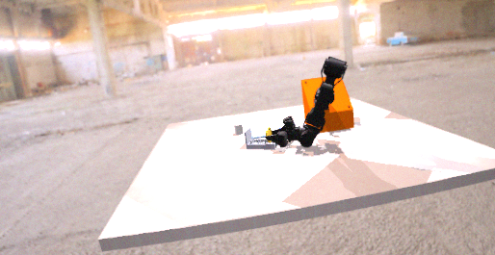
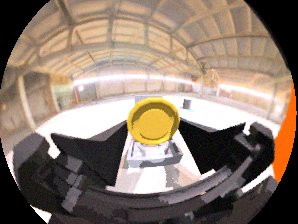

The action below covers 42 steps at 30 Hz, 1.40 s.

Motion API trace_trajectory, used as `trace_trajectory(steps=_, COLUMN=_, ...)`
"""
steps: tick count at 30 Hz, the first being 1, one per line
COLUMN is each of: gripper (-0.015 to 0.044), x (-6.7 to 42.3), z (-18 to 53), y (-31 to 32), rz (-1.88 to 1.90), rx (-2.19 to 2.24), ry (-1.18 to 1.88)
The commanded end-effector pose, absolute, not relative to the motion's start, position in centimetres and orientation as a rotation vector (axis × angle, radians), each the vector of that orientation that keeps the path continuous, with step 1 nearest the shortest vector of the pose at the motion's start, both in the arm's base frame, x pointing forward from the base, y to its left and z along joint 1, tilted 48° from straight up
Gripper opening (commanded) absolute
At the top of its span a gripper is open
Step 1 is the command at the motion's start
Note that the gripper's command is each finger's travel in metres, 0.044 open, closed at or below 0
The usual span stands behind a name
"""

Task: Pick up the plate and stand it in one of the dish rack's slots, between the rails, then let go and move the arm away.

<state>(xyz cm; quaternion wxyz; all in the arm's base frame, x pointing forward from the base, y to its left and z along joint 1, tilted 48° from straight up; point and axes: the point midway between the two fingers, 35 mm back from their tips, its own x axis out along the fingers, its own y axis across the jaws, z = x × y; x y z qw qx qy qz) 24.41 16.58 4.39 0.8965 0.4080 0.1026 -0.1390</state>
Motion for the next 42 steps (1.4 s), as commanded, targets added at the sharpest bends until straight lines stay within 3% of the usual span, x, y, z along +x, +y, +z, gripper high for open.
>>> trace_trajectory(steps=1, gripper=0.0236, x=24.4, z=4.4, y=16.6, rz=-0.288, rx=0.845, ry=0.213)
trace_trajectory(steps=8, gripper=0.0400, x=24.4, z=4.4, y=16.6, rz=-0.288, rx=0.845, ry=0.213)
trace_trajectory(steps=16, gripper=0.0400, x=24.6, z=4.8, y=16.3, rz=-0.290, rx=0.845, ry=0.215)
trace_trajectory(steps=31, gripper=0.0400, x=26.0, z=12.6, y=8.5, rz=-0.292, rx=0.826, ry=0.204)
trace_trajectory(steps=42, gripper=0.0400, x=27.1, z=11.8, y=7.8, rz=-0.316, rx=0.676, ry=0.291)
